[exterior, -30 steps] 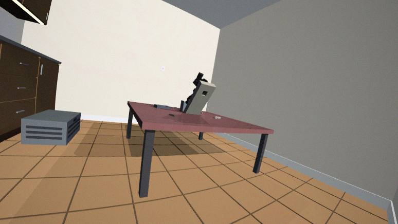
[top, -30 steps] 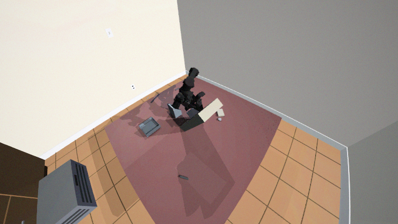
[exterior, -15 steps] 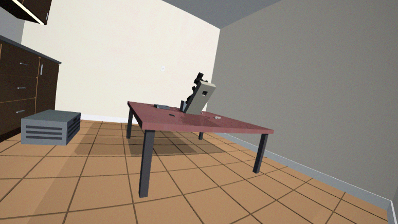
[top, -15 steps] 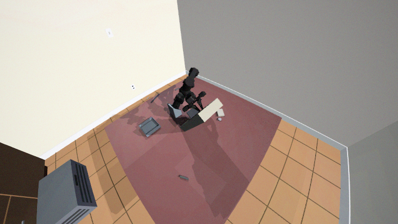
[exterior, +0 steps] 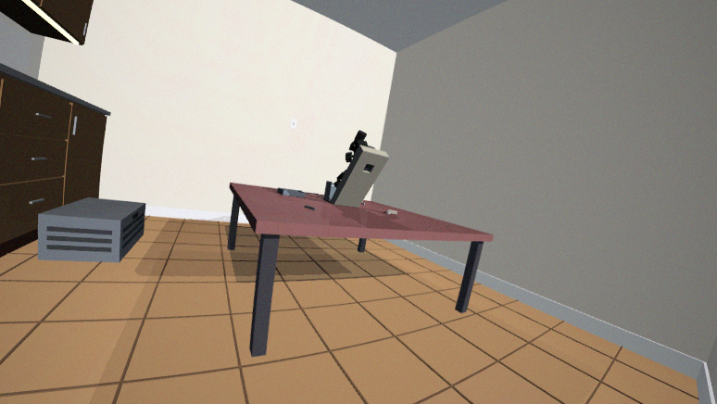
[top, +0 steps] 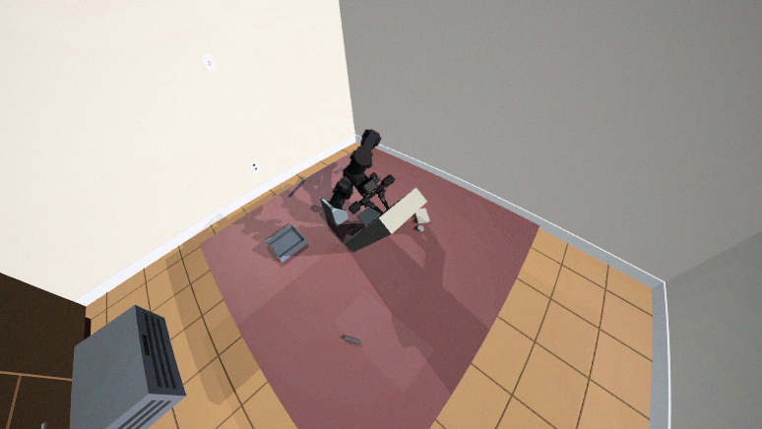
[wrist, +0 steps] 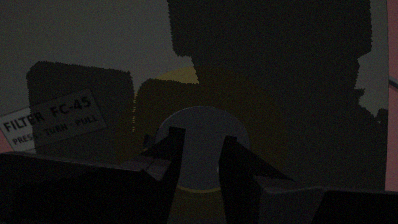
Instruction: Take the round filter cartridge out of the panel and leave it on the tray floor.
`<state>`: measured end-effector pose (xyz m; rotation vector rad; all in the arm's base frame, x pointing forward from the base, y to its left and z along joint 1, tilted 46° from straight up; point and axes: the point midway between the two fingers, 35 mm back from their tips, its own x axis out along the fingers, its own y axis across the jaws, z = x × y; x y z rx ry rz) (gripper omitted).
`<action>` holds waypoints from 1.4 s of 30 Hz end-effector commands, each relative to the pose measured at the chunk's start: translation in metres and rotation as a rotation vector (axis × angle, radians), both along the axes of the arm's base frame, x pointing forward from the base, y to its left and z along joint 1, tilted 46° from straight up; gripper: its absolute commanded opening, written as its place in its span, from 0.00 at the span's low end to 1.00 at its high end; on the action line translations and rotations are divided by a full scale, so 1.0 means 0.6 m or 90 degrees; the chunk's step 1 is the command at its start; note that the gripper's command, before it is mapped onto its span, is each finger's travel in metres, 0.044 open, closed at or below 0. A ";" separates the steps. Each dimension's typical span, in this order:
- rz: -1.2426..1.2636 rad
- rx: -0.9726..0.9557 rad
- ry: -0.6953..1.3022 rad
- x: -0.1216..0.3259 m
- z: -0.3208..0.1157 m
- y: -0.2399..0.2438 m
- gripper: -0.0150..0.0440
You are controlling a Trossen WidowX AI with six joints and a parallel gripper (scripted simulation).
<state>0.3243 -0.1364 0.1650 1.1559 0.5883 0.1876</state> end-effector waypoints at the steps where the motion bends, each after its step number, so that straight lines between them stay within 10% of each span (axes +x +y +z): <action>1: 0.009 -0.019 0.005 -0.002 -0.003 -0.003 0.25; 42: -0.006 0.018 0.021 -0.145 -0.024 0.007 0.25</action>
